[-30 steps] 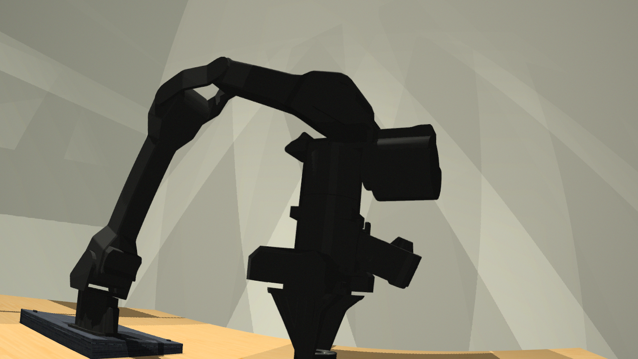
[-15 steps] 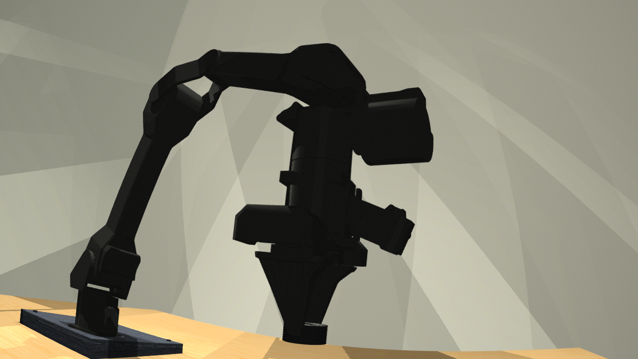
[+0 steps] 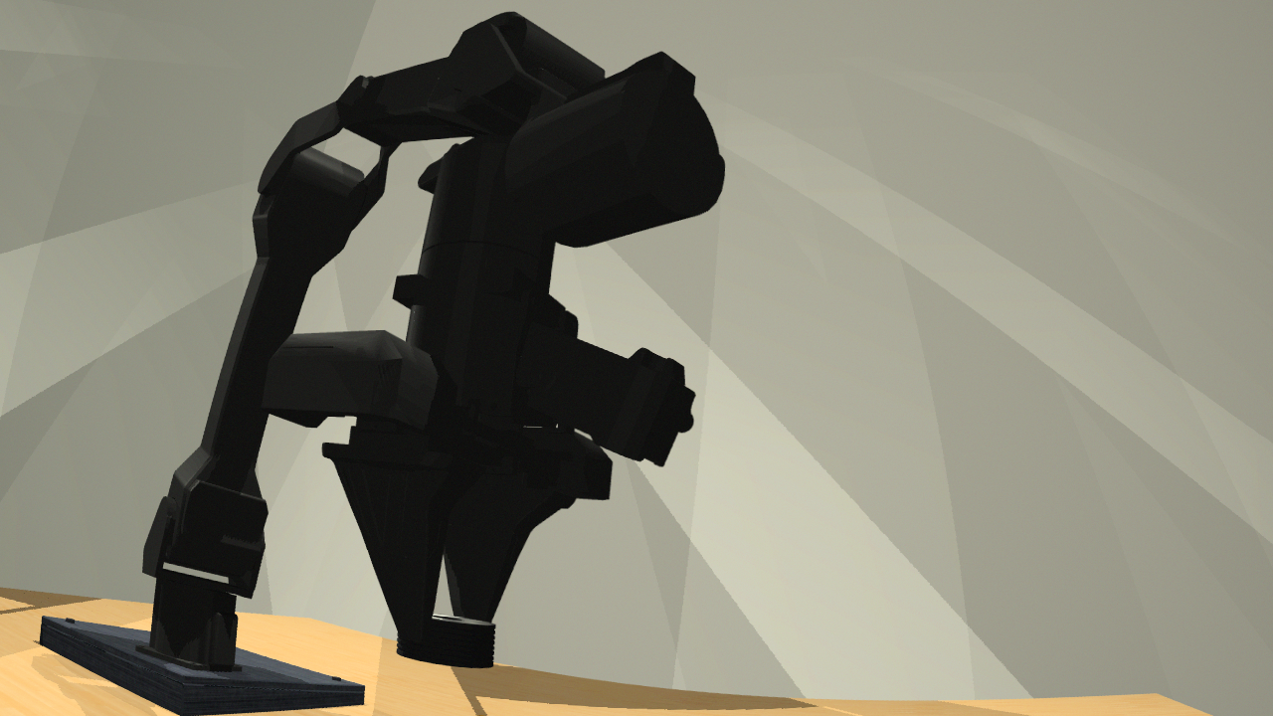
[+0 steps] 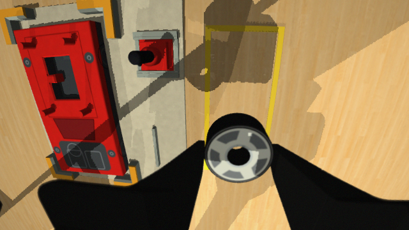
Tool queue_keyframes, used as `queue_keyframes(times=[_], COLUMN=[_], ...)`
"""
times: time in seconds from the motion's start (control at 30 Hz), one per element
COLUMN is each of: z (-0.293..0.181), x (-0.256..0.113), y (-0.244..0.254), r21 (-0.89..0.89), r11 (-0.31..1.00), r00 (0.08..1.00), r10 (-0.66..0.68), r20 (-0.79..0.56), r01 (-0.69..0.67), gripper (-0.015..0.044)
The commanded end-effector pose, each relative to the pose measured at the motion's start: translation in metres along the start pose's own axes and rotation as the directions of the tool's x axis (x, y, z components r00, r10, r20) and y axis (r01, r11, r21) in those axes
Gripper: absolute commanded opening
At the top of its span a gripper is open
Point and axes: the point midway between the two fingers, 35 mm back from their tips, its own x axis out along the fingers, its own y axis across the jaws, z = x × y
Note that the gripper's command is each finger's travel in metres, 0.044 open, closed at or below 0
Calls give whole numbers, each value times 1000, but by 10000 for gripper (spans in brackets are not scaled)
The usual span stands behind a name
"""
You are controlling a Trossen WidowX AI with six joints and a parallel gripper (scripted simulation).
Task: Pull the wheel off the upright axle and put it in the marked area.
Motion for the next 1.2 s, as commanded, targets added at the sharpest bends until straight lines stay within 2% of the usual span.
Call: queue_keyframes(times=[0.0,0.4,0.87,1.0,1.17], z=[-10,-10,-10,-11,-11], x=[-1,23,96,104,100], y=[-11,-13,-13,-13,-12], r21=[-5,-5,-5,-5,-7], r11=[1000,1000,1000,1000,1000], r00=[1000,1000,1000,1000,1000], r10=[-7,-7,-7,-7,-1], r20=[-2,-2,-2,-2,-6], r01=[7,7,7,7,1], gripper=[0,0,0,0,131])
